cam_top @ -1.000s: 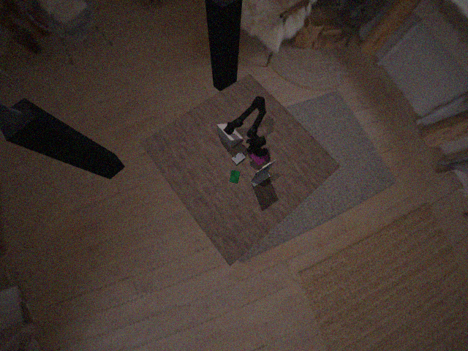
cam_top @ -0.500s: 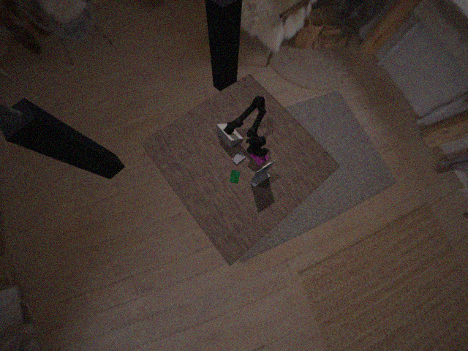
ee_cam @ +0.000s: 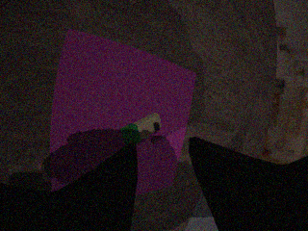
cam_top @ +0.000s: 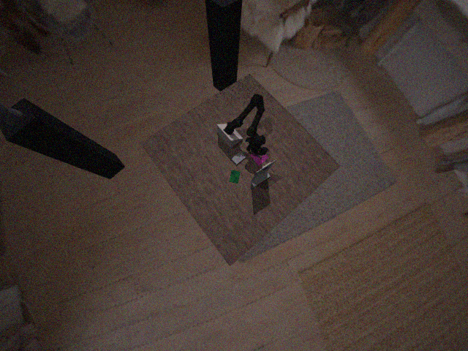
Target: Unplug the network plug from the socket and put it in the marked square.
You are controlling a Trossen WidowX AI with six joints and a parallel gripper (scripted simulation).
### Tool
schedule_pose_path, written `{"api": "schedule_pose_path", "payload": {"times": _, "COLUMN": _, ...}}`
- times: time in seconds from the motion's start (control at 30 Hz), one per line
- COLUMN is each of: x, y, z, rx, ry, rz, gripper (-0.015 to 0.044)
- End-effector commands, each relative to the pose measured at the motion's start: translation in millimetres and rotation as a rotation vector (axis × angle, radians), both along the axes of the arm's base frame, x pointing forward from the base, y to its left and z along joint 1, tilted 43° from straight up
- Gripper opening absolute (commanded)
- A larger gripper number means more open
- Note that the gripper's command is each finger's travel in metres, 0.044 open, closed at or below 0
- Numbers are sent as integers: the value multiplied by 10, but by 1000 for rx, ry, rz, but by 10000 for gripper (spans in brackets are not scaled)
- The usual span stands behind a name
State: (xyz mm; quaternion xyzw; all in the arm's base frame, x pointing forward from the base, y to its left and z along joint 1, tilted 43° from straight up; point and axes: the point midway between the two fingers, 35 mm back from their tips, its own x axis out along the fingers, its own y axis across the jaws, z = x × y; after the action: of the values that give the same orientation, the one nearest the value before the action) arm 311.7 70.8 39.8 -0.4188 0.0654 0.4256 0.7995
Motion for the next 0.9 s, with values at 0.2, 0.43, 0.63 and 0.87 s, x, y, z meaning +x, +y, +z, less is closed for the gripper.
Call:
{"api": "schedule_pose_path", "payload": {"times": 0.2, "x": -75, "y": -53, "z": 27, "rx": 0, "ry": 4, "rz": 4, "gripper": 156}}
{"api": "schedule_pose_path", "payload": {"times": 0.43, "x": -67, "y": -111, "z": 66, "rx": -4, "ry": 7, "rz": 5, "gripper": 156}}
{"api": "schedule_pose_path", "payload": {"times": 0.63, "x": -63, "y": -166, "z": 105, "rx": -7, "ry": 9, "rz": 6, "gripper": 156}}
{"api": "schedule_pose_path", "payload": {"times": 0.87, "x": -63, "y": -229, "z": 156, "rx": -10, "ry": 11, "rz": 7, "gripper": 156}}
